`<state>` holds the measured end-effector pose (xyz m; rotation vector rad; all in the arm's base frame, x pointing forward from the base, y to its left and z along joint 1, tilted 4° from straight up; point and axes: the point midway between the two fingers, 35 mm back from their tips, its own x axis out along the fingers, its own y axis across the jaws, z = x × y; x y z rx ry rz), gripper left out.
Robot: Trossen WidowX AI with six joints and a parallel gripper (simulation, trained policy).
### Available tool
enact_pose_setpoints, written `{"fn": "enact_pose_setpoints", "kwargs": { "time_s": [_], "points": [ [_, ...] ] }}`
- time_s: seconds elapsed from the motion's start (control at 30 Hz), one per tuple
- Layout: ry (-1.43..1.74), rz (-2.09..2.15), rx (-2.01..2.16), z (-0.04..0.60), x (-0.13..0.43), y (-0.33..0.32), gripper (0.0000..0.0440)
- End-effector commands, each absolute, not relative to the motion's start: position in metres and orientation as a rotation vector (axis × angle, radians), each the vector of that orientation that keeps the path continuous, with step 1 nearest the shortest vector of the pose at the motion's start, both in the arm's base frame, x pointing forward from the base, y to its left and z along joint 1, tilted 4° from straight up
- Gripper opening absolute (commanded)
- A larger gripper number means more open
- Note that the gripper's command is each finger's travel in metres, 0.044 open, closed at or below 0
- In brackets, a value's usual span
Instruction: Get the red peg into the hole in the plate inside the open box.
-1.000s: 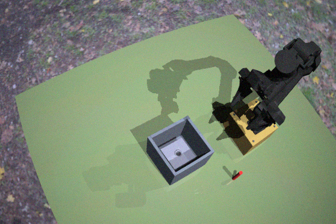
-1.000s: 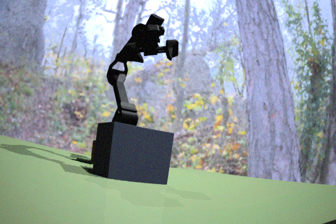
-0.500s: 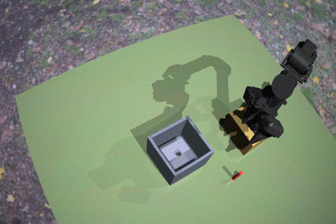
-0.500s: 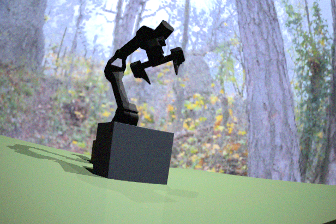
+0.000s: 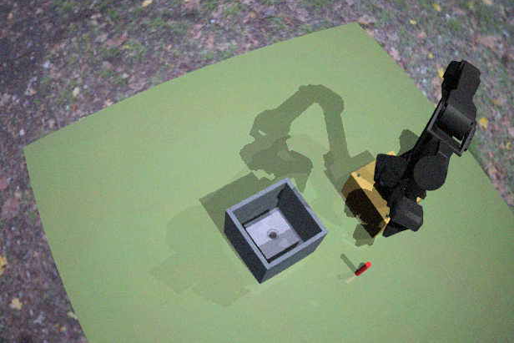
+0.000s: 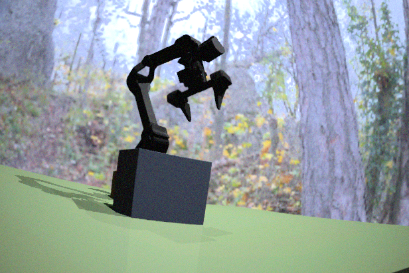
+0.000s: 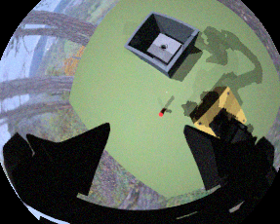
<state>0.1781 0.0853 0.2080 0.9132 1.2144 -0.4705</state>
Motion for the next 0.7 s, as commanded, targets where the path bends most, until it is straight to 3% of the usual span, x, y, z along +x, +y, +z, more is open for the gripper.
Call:
{"fn": "enact_pose_setpoints", "kwargs": {
  "time_s": [0.0,0.67],
  "points": [
    [1.265,-0.567,0.976,0.196,0.171,0.094,0.0440],
    [1.346,-0.978,1.057,0.138,0.149,0.118,0.0440]
  ]
}}
